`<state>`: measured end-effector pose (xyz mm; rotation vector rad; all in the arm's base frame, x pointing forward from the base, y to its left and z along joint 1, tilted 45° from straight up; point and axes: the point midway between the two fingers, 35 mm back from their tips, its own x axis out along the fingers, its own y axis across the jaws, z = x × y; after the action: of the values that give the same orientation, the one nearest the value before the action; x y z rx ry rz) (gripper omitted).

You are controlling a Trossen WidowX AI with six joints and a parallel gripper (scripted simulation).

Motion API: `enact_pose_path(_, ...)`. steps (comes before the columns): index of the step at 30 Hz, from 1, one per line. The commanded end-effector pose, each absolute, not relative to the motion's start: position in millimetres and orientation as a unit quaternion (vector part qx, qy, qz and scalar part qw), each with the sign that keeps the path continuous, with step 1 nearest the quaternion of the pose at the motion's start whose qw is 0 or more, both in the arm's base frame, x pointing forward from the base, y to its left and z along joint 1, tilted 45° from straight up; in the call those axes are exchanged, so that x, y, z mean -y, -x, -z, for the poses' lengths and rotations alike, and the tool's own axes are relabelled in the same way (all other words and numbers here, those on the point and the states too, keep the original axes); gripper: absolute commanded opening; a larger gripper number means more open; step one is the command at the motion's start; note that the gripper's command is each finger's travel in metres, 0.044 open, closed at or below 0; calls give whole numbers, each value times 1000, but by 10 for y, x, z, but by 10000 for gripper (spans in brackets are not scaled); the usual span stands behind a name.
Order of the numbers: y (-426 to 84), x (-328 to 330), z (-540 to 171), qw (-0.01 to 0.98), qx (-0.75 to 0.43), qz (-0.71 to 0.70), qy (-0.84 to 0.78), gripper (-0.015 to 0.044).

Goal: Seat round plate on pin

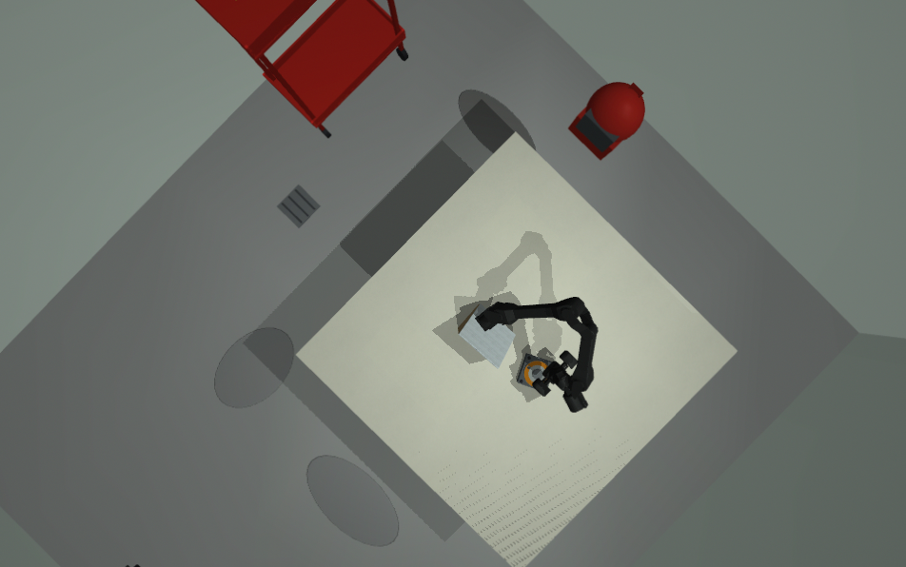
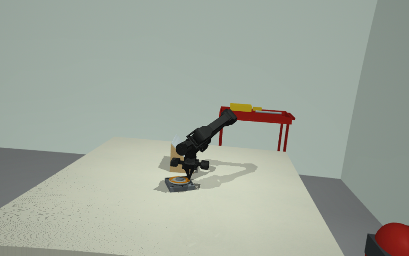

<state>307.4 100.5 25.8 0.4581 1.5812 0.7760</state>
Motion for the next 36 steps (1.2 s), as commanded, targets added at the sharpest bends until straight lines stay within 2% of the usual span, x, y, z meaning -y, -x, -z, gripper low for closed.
enact_pose_path(1,-3141,-1016,-267,616,-684,-336,-200,0)
enact_pose_path(36,-3389,-933,-189,616,-683,-336,-200,0)
